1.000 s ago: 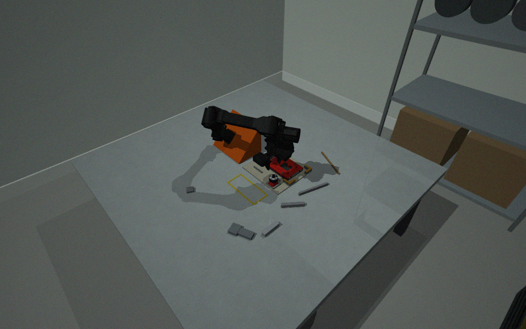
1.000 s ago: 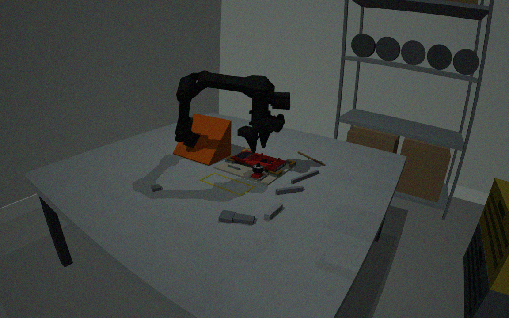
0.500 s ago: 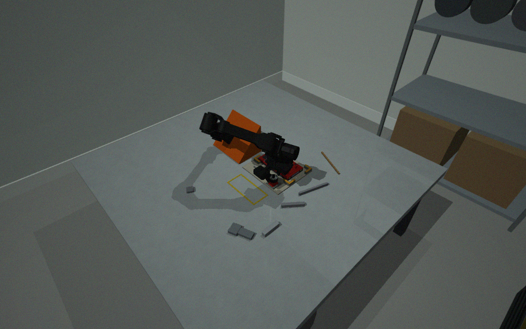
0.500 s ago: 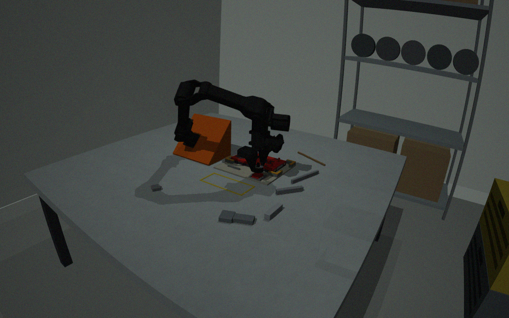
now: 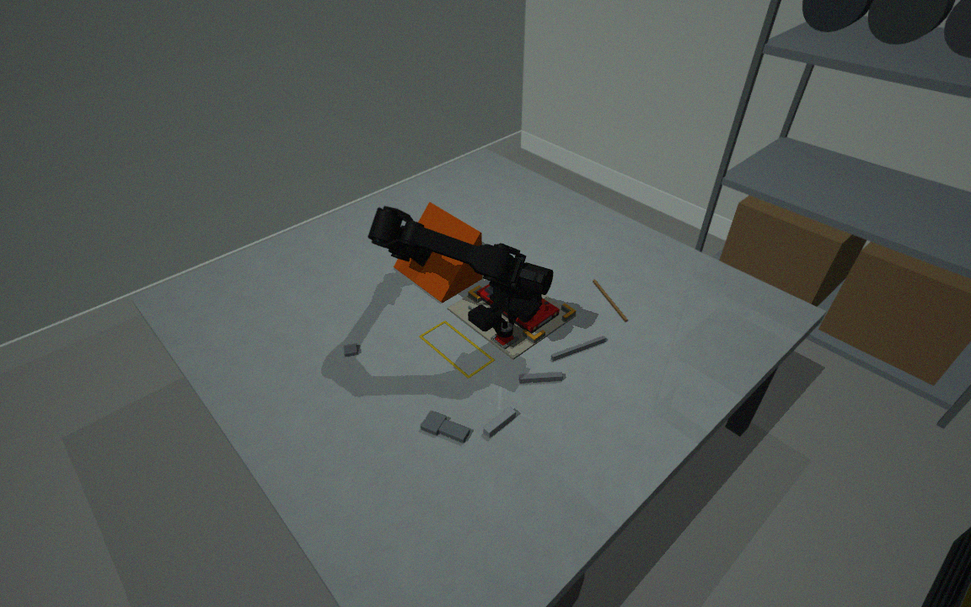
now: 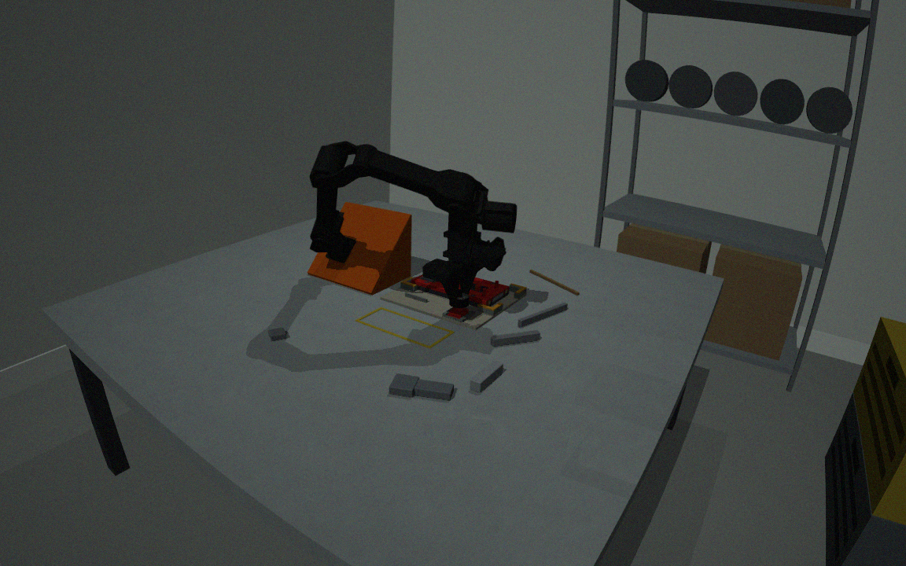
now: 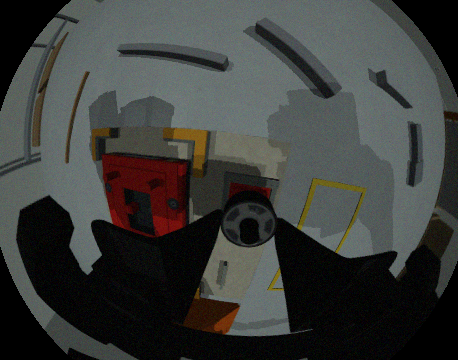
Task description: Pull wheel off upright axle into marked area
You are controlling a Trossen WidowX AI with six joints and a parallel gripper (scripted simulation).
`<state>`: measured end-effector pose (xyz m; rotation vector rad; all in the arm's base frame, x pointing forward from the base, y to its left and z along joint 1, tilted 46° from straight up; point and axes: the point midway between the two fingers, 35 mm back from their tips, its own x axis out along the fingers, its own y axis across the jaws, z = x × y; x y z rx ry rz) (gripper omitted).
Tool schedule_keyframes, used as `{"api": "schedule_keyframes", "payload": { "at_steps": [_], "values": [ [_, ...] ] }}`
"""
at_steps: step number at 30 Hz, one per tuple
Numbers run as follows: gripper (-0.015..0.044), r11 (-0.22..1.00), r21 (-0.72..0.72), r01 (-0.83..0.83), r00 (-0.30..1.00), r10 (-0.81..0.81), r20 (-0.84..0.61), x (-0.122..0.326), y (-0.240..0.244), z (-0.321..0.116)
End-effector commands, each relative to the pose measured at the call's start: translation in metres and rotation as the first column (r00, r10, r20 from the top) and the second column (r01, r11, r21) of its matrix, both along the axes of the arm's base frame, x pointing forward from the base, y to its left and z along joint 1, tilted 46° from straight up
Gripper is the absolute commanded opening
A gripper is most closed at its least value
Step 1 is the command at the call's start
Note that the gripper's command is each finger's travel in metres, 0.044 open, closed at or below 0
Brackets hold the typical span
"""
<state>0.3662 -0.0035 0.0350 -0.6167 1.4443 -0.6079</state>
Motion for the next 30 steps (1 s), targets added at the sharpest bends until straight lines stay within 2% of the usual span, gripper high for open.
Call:
{"api": "schedule_keyframes", "payload": {
  "at_steps": [1, 3, 30],
  "values": [
    [0.003, 1.0, 0.0, 0.003, 1.0, -0.003, 0.001, -0.0001, -0.0002, 0.0006],
    [0.0, 1.0, 0.0, 0.003, 1.0, -0.003, 0.001, -0.0001, 0.0002, 0.0011],
    [0.0, 1.0, 0.0, 0.001, 1.0, -0.001, 0.0, 0.0, 0.0068, 0.007]
  ]
}}
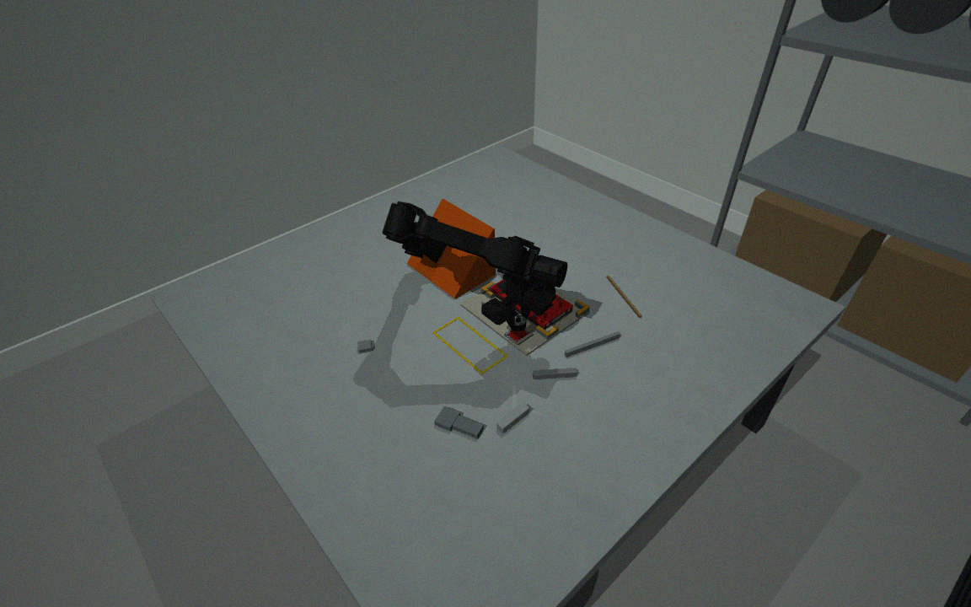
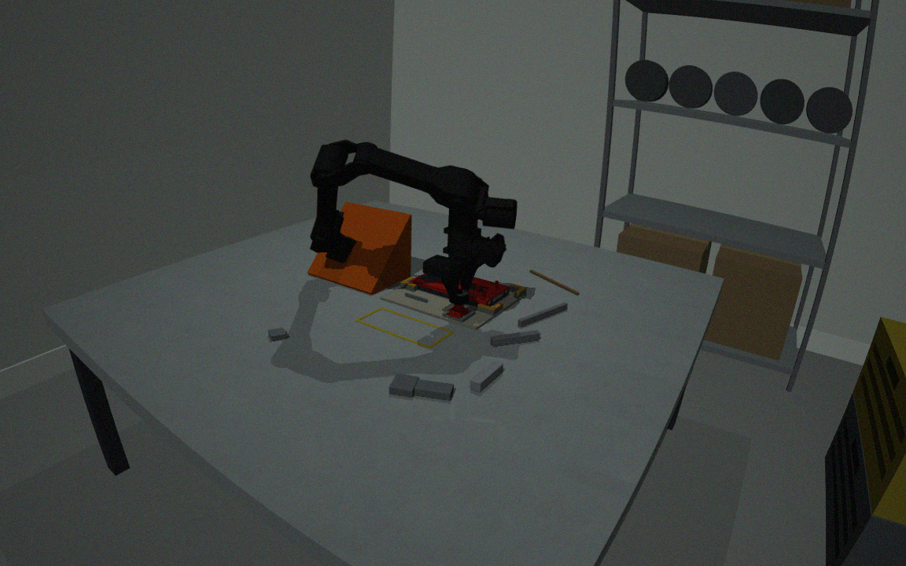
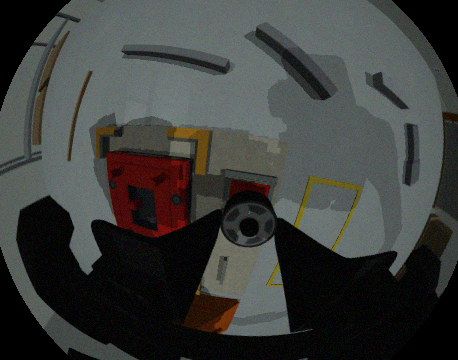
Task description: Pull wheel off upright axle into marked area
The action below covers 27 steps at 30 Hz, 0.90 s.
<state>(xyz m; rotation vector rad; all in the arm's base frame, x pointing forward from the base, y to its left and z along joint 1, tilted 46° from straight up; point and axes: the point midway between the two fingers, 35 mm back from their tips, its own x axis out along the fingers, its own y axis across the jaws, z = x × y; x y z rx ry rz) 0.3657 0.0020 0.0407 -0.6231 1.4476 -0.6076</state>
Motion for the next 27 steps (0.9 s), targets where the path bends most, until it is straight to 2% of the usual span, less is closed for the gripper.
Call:
{"api": "schedule_keyframes", "payload": {
  "at_steps": [1, 27],
  "values": [
    [0.0, 1.0, 0.003, 0.003, 1.0, -0.003, 0.005, 0.0005, 0.0016, 0.0015],
    [0.0, 1.0, 0.003, 0.001, 1.0, -0.001, 0.005, 0.0003, 0.0078, 0.0073]
  ]
}}
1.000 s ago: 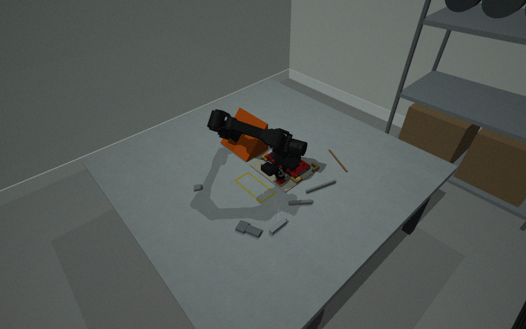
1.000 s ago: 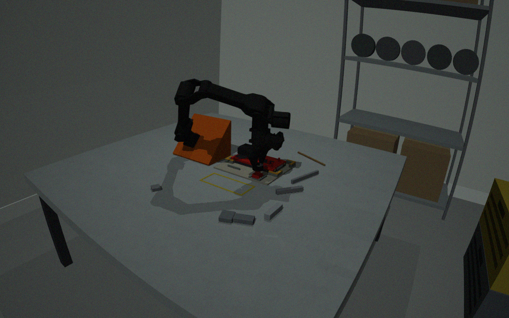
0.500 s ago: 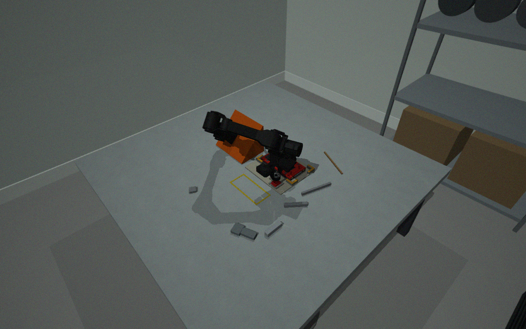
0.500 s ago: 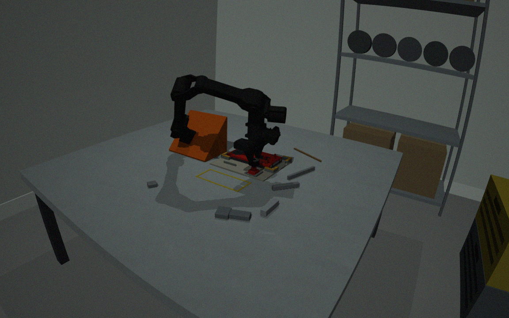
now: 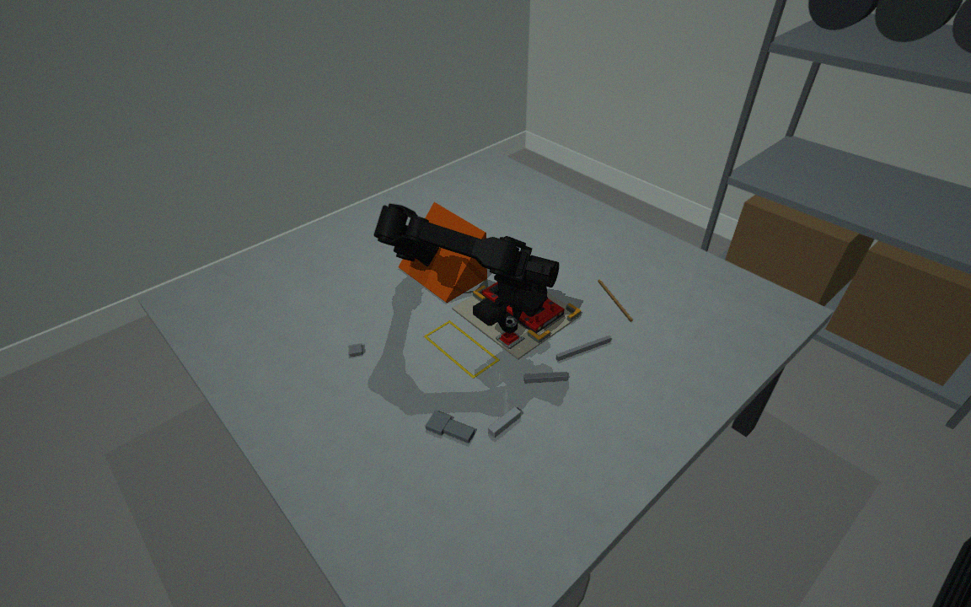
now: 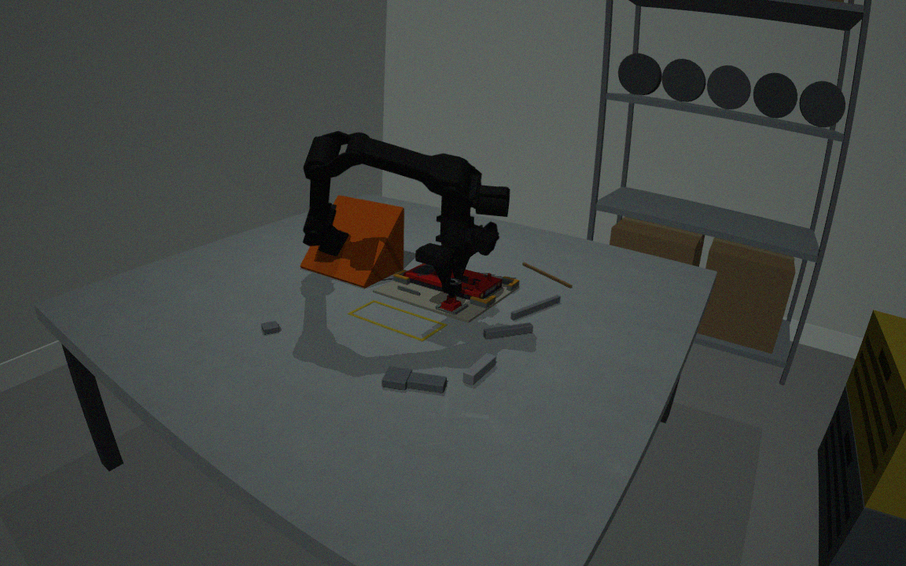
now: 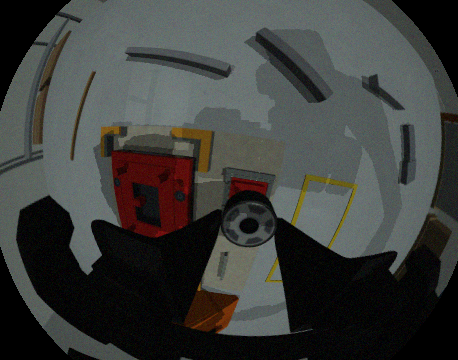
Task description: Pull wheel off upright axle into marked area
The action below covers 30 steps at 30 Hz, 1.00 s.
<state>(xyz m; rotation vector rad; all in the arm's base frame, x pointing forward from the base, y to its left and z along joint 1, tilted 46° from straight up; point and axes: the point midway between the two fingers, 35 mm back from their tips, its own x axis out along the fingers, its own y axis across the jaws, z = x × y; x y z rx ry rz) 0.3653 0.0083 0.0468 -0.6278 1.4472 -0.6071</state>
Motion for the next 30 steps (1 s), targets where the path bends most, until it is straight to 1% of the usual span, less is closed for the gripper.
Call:
{"api": "schedule_keyframes", "payload": {
  "at_steps": [1, 30],
  "values": [
    [0.0, 1.0, 0.005, 0.004, 1.0, -0.004, 0.006, 0.0006, 0.0018, 0.0014],
    [0.0, 1.0, 0.004, 0.002, 1.0, -0.002, 0.005, 0.0002, 0.0087, 0.008]
  ]
}}
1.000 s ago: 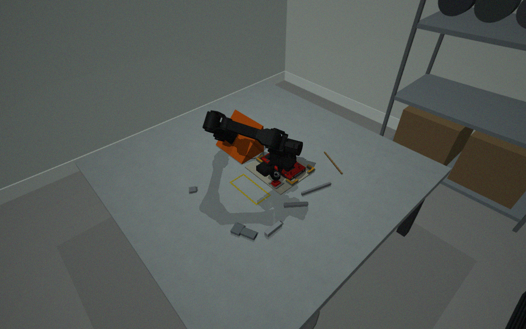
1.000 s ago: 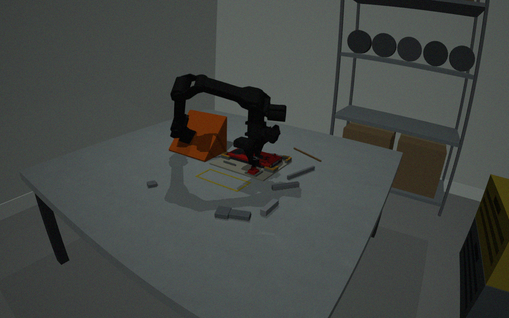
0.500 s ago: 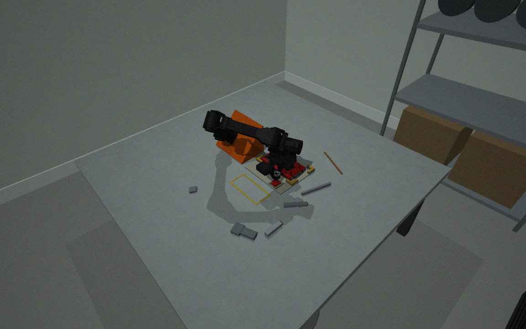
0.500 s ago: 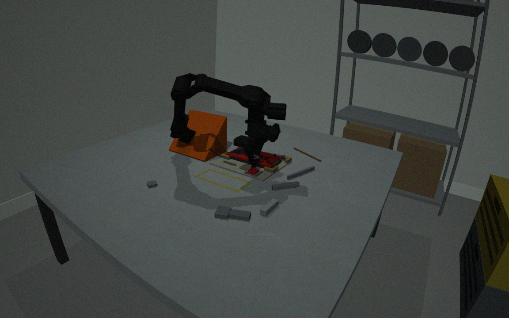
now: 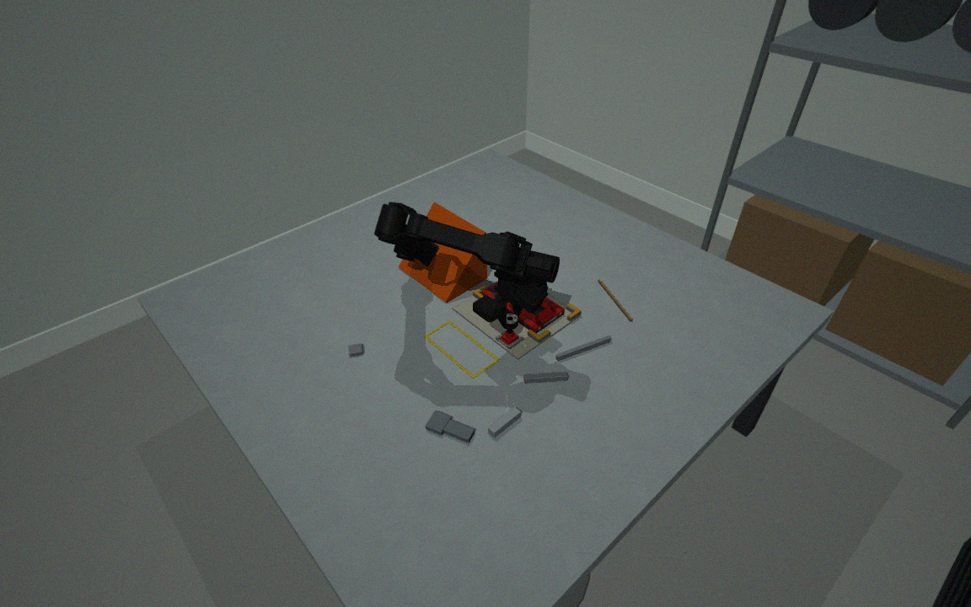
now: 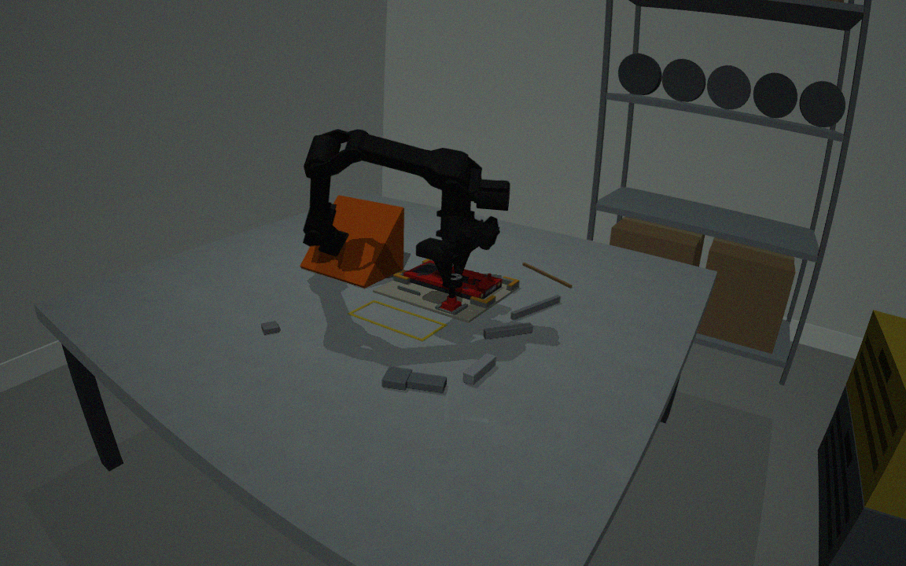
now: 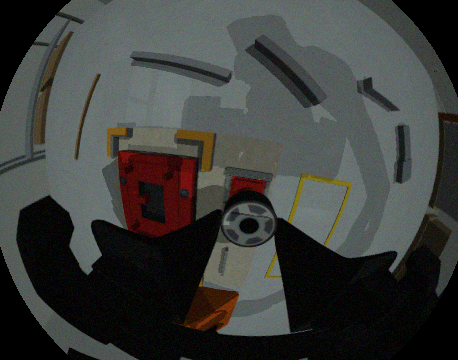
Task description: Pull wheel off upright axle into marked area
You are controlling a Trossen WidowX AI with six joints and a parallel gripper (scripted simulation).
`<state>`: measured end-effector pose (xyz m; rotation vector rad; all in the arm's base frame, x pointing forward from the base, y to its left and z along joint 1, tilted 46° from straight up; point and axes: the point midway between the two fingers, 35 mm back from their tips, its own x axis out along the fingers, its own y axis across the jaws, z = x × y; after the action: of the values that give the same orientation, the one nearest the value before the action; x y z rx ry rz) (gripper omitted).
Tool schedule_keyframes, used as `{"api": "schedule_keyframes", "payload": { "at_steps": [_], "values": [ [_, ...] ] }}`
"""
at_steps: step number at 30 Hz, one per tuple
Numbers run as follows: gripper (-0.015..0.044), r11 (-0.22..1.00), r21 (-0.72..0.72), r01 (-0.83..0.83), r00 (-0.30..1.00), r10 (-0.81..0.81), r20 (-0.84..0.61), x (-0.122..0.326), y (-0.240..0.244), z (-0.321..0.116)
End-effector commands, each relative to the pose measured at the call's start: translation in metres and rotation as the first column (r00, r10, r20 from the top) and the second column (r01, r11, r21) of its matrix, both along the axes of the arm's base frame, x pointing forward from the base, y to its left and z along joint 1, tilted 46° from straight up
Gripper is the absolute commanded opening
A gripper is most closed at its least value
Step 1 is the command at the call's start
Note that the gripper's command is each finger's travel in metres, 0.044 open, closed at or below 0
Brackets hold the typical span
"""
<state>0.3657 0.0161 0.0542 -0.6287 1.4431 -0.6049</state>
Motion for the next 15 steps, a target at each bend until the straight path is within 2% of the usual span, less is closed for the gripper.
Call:
{"api": "schedule_keyframes", "payload": {
  "at_steps": [1, 15],
  "values": [
    [0.0, 1.0, 0.004, 0.005, 1.0, -0.005, 0.002, -0.0002, 0.0011, 0.0008],
    [0.0, 1.0, 0.004, 0.004, 1.0, -0.004, 0.002, -0.0005, 0.0044, 0.0041]
  ]
}}
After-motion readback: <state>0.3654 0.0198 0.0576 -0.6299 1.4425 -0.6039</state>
